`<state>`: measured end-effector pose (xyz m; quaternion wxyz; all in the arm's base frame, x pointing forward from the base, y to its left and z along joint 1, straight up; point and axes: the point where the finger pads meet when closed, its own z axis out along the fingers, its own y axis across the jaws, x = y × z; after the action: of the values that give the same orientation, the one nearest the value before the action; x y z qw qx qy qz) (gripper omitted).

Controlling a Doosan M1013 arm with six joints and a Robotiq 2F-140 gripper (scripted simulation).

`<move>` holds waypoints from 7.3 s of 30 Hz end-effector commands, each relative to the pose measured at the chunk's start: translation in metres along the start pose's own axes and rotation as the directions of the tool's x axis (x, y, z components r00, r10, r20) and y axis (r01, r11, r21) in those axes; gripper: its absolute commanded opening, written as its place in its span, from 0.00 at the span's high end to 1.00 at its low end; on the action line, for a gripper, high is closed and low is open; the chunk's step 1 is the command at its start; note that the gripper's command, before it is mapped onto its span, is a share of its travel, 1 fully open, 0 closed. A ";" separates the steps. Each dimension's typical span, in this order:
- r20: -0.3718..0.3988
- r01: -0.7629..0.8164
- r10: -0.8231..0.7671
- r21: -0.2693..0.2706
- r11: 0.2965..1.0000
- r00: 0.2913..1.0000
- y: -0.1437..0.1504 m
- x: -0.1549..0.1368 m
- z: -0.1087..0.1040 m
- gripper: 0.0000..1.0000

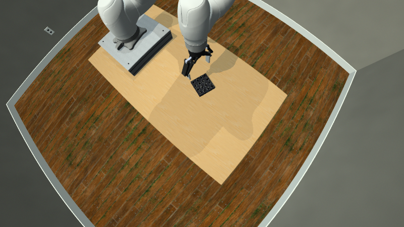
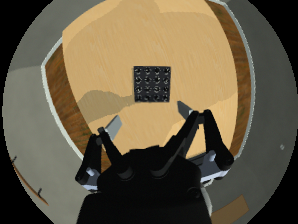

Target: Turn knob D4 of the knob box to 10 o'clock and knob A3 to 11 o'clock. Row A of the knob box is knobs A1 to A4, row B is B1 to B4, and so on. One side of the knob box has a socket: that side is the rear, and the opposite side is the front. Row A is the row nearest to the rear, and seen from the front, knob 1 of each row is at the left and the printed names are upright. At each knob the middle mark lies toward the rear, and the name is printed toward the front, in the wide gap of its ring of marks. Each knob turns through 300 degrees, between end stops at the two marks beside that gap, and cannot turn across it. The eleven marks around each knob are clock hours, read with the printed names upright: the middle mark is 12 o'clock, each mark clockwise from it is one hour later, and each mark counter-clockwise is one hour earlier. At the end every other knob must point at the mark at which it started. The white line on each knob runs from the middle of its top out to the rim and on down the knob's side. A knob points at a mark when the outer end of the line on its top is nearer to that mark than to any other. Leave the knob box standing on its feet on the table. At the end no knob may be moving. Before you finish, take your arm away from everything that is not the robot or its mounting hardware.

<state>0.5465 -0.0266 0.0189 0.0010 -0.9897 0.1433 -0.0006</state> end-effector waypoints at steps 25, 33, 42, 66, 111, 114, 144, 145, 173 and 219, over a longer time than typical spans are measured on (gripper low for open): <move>0.000 0.000 0.000 0.000 1.000 1.000 0.000 0.000 0.000 0.00; 0.000 0.000 0.000 0.000 1.000 1.000 0.000 0.000 0.000 0.00; 0.000 0.000 0.000 0.000 1.000 1.000 0.000 0.000 0.000 0.00; 0.000 0.000 0.000 0.000 1.000 1.000 -0.002 -0.007 0.000 0.00; 0.000 0.000 0.000 0.000 1.000 1.000 -0.013 -0.052 0.000 0.00; 0.000 0.000 0.000 0.000 1.000 1.000 -0.013 -0.052 0.000 0.00; 0.000 0.000 0.000 0.000 1.000 1.000 -0.013 -0.052 0.000 0.00; 0.000 0.000 0.000 0.000 1.000 1.000 -0.013 -0.052 0.000 0.00; 0.000 0.000 0.000 0.000 1.000 1.000 -0.013 -0.052 0.000 0.00; 0.000 0.673 -0.673 0.000 0.739 0.739 -0.001 -0.013 -0.006 0.00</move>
<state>0.5289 -0.0180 0.0238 -0.0069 -0.9867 -0.1623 -0.0002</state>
